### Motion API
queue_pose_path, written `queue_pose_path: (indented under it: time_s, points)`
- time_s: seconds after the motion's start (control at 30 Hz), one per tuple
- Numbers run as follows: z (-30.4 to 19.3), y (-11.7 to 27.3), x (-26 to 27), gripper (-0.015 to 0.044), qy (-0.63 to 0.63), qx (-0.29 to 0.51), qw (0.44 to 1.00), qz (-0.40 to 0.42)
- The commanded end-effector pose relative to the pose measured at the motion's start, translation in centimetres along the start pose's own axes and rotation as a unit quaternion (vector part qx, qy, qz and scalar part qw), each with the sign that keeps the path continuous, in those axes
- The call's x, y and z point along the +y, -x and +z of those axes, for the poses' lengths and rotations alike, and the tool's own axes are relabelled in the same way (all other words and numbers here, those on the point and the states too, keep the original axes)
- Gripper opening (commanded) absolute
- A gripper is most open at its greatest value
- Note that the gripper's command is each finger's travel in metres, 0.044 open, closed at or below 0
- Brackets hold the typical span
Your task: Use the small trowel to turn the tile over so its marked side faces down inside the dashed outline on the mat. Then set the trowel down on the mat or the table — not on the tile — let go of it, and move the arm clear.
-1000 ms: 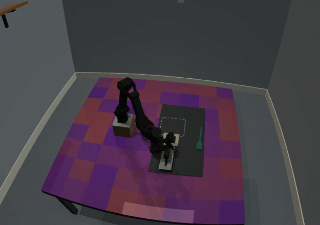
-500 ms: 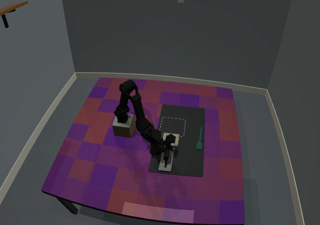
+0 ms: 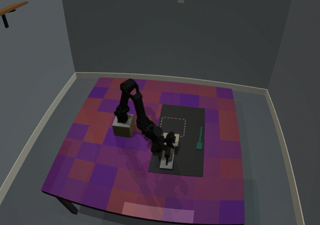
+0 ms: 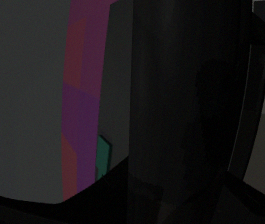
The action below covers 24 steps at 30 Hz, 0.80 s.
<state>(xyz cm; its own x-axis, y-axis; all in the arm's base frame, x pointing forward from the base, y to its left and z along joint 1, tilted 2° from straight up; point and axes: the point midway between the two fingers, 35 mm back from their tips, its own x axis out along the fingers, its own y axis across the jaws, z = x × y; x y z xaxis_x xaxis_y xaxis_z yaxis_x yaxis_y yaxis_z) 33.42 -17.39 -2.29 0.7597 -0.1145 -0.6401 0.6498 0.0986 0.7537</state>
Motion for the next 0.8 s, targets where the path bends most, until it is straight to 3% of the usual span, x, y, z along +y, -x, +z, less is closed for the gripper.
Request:
queue_pose_path:
  time_s: [0.0,0.77]
  points:
    - [-1.0,0.1,0.0,0.0,0.0,0.006,1.0,0.001]
    - [-3.1,0.8,0.6,0.0,-0.026,0.024,0.999,0.001]
